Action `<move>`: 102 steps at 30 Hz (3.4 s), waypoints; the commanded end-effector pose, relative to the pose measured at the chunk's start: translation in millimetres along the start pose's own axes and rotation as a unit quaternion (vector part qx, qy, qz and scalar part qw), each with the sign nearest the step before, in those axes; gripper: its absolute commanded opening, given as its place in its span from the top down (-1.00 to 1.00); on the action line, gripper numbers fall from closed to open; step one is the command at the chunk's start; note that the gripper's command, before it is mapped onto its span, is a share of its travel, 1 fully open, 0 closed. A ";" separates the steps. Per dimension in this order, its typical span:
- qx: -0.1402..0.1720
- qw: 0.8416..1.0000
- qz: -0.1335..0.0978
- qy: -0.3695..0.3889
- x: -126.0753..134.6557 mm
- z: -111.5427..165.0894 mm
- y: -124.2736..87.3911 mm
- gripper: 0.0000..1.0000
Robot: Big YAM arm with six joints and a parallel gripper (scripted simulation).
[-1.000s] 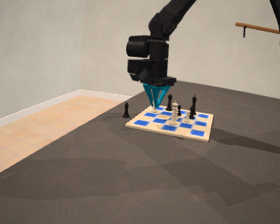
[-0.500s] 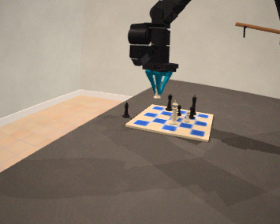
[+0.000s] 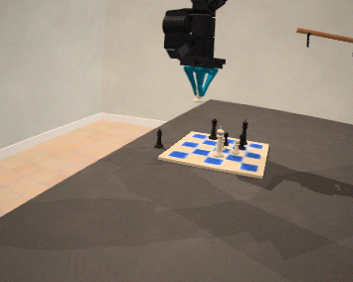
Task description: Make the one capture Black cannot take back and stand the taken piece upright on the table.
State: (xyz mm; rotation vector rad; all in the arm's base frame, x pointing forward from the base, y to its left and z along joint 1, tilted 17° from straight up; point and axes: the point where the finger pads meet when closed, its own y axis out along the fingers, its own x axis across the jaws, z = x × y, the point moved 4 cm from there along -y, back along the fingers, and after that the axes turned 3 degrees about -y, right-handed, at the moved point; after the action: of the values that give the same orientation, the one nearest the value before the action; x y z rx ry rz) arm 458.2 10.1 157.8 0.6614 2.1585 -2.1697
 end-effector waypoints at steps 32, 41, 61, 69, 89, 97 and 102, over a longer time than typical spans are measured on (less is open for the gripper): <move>-0.001 0.979 0.002 -0.205 22.2 -67.7 11.4 1.00; -0.002 0.979 0.004 -0.205 19.9 -67.8 43.0 1.00; -0.002 0.979 0.005 -0.202 18.2 -68.3 97.3 1.00; -0.002 0.979 0.004 -0.203 18.7 -68.0 97.8 1.00; -0.002 0.979 0.004 -0.203 18.7 -68.0 97.8 1.00; -0.002 0.979 0.004 -0.203 18.7 -68.0 97.8 1.00; -0.002 0.979 0.005 -0.203 18.5 -68.1 97.9 1.00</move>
State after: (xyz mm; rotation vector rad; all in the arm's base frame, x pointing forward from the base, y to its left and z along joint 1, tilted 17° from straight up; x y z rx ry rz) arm 482.9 81.1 62.5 0.1828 1.9389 -2.0769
